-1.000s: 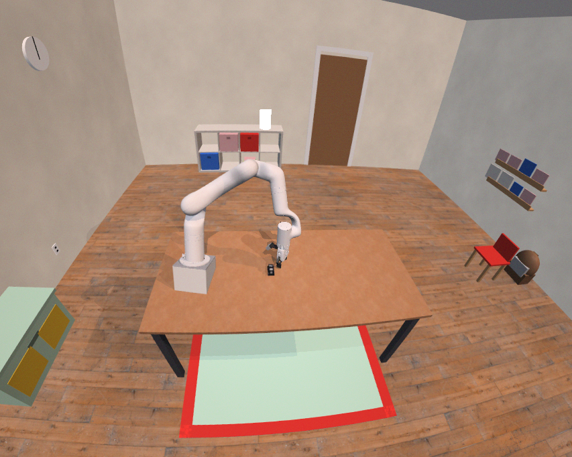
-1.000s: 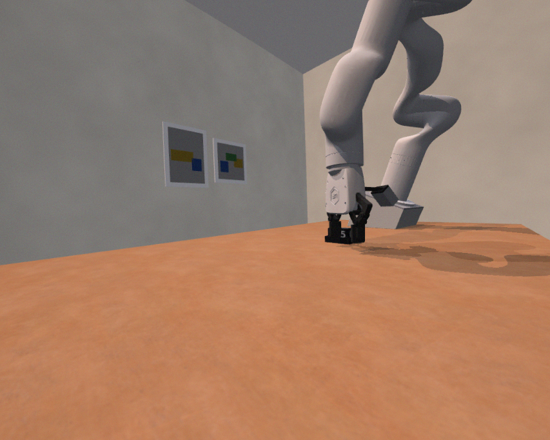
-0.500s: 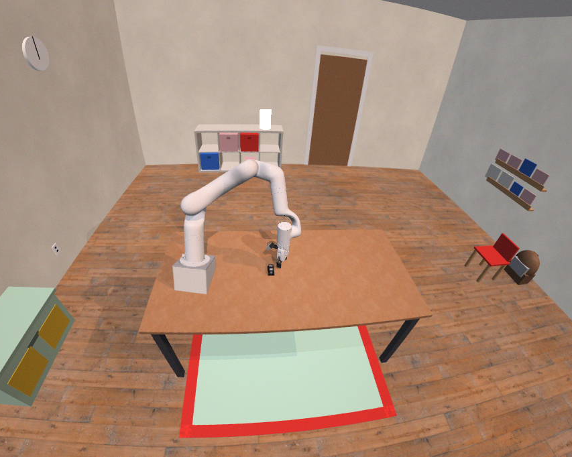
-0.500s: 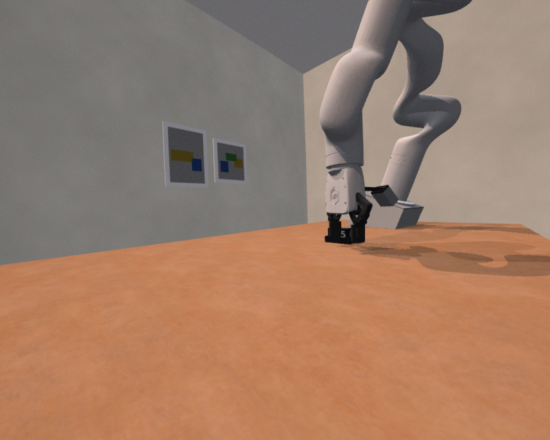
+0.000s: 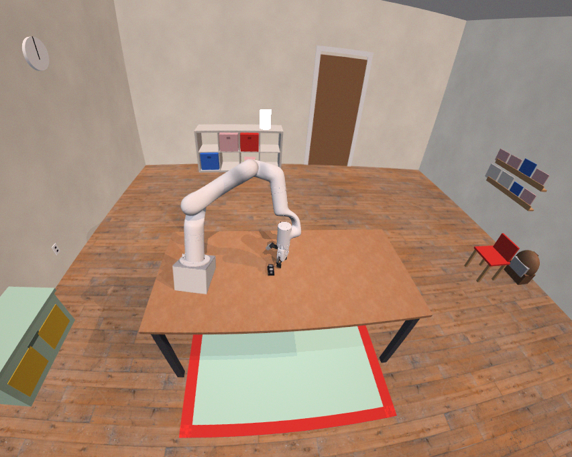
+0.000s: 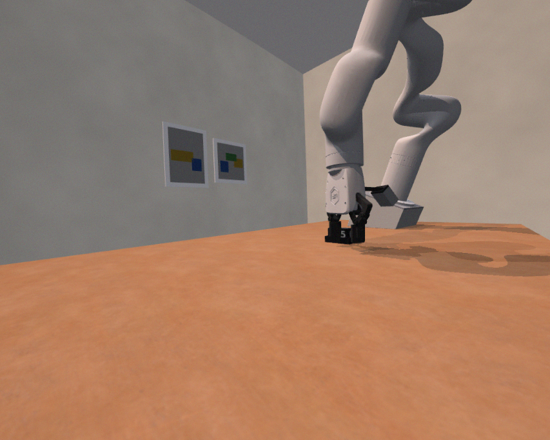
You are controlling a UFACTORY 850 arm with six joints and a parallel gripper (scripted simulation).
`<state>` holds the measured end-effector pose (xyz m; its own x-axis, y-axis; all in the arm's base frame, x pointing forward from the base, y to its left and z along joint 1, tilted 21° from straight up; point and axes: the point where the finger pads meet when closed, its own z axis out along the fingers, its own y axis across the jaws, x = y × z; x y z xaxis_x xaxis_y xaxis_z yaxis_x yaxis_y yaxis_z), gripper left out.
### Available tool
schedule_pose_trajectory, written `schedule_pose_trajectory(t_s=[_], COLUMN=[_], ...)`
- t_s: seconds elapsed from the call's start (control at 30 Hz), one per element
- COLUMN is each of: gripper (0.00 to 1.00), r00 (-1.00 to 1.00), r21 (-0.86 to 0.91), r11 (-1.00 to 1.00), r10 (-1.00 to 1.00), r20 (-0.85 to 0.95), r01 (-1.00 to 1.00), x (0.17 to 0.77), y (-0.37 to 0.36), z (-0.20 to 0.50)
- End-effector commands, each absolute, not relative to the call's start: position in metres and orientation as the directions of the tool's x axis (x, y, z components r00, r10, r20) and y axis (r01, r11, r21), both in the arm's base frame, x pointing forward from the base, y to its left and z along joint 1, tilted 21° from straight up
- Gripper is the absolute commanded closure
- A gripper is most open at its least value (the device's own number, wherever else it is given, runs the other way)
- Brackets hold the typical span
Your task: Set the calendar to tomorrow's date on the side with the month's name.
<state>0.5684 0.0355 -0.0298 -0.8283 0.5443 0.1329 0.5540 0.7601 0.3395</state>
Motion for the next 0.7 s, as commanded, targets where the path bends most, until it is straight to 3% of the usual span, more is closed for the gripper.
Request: schedule_pose_trajectory(t_s=[0.0, 0.67], gripper=[0.0, 0.0], r00=[-0.828, -0.828], r21=[0.34, 0.34], r11=[0.76, 0.76], r10=[0.545, 0.545], r20=[0.131, 0.131], r01=[0.554, 0.554], x=[0.569, 0.566], y=[0.035, 0.023], z=[-0.029, 0.002])
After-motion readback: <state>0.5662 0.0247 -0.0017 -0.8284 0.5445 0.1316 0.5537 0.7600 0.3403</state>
